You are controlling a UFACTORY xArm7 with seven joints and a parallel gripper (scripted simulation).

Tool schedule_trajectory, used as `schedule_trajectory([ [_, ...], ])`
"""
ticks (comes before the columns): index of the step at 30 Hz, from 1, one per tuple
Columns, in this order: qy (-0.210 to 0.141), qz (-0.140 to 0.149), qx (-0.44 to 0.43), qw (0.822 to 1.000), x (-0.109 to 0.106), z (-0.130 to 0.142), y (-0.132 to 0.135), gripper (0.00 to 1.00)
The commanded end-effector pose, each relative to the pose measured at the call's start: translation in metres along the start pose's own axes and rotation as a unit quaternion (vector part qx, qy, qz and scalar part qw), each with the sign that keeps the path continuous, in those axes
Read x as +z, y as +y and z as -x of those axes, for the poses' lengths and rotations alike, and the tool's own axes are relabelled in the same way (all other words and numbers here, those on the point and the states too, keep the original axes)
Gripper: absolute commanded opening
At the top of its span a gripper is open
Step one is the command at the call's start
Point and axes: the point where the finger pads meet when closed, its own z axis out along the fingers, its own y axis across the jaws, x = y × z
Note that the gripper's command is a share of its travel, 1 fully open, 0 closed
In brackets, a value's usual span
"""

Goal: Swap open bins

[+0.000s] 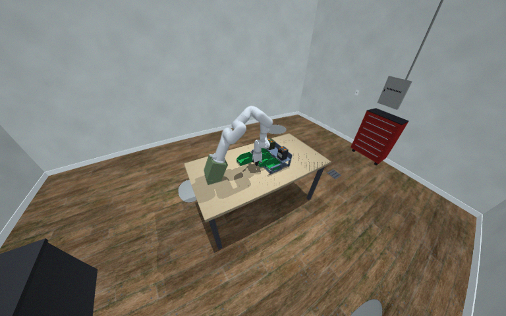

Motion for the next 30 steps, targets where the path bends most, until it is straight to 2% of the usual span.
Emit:
schedule_trajectory([
  [1, 0.000, 0.001, 0.000, 1.000, -0.001, 0.000, 0.002, 0.00],
  [15, 0.000, 0.001, 0.000, 1.000, -0.001, 0.000, 0.009, 0.00],
  [30, 0.000, 0.001, 0.000, 1.000, -0.001, 0.000, 0.029, 0.00],
])
